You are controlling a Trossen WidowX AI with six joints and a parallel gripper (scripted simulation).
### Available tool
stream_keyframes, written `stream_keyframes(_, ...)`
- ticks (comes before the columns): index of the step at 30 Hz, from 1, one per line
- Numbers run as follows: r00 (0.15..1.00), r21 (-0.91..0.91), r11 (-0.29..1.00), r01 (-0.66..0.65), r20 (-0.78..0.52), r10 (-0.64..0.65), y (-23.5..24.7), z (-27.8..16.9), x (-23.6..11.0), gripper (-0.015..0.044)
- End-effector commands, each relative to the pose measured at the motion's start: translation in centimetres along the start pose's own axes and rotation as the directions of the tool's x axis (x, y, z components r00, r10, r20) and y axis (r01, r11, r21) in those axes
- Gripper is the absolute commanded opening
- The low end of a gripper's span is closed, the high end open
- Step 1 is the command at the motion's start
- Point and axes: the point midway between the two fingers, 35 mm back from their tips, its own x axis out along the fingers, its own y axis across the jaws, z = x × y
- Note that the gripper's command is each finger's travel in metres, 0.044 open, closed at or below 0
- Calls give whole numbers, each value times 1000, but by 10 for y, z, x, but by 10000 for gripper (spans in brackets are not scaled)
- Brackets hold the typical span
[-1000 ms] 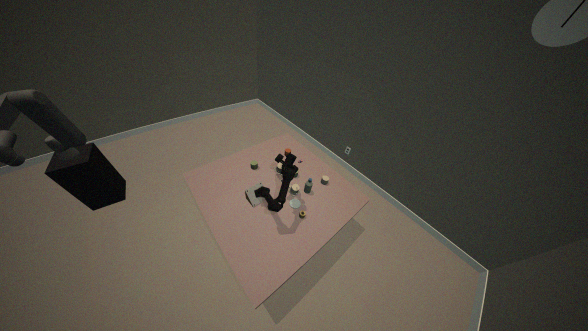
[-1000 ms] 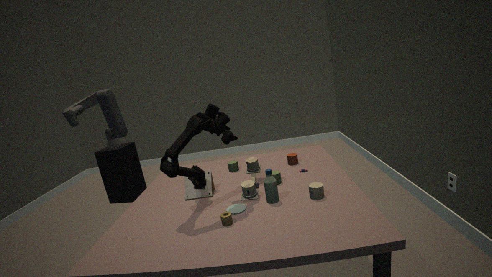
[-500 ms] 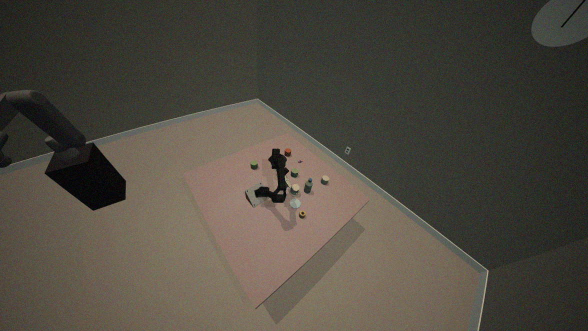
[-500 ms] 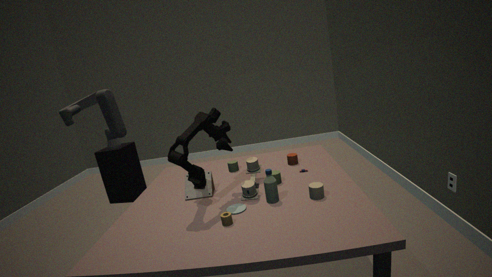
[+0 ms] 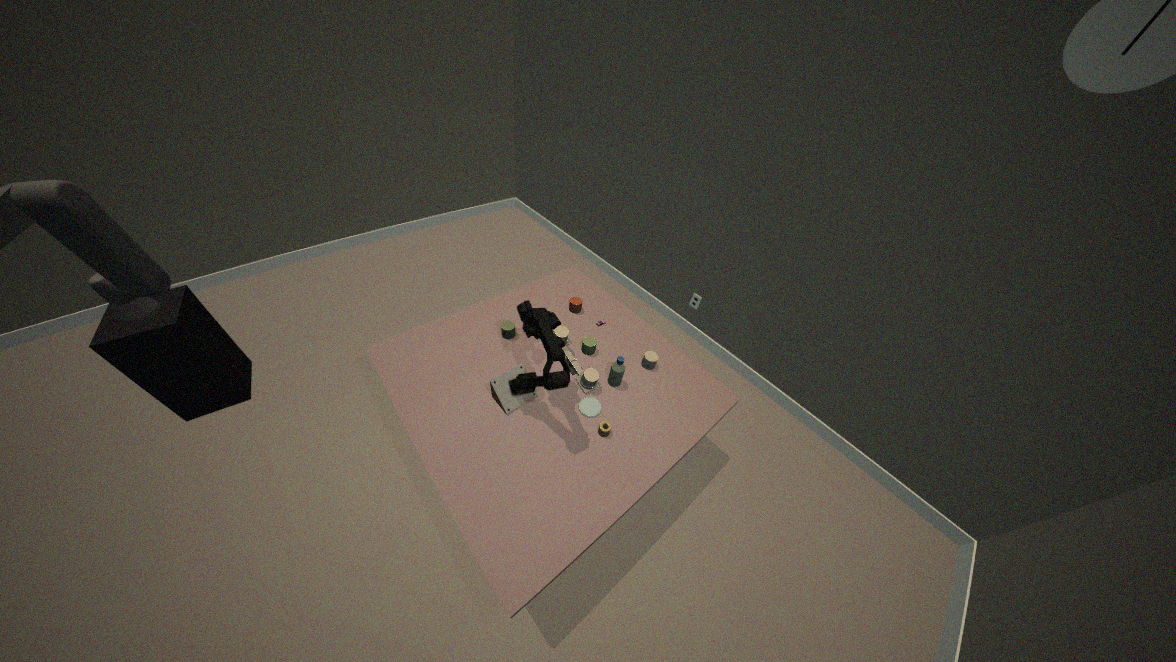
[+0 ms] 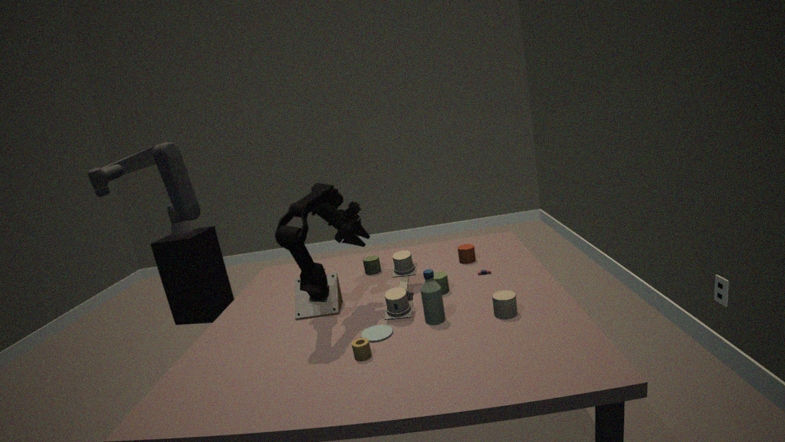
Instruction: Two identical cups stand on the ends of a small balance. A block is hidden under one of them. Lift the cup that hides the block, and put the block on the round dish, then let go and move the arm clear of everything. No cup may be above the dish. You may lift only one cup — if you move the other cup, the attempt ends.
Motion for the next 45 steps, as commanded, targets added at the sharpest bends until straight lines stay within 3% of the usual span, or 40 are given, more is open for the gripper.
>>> stream_keyframes(1,1000,2,1000,17,21,-17,0,-1,0,440)
stream_keyframes(12,993,-247,968,35,-101,-62,-14,6,25,440)
stream_keyframes(20,968,-455,890,-24,-232,-92,-30,14,49,440)
stream_keyframes(33,901,-701,666,-255,-422,-100,-61,22,87,440)
stream_keyframes(45,818,-776,373,-508,-570,-73,-98,23,121,440)
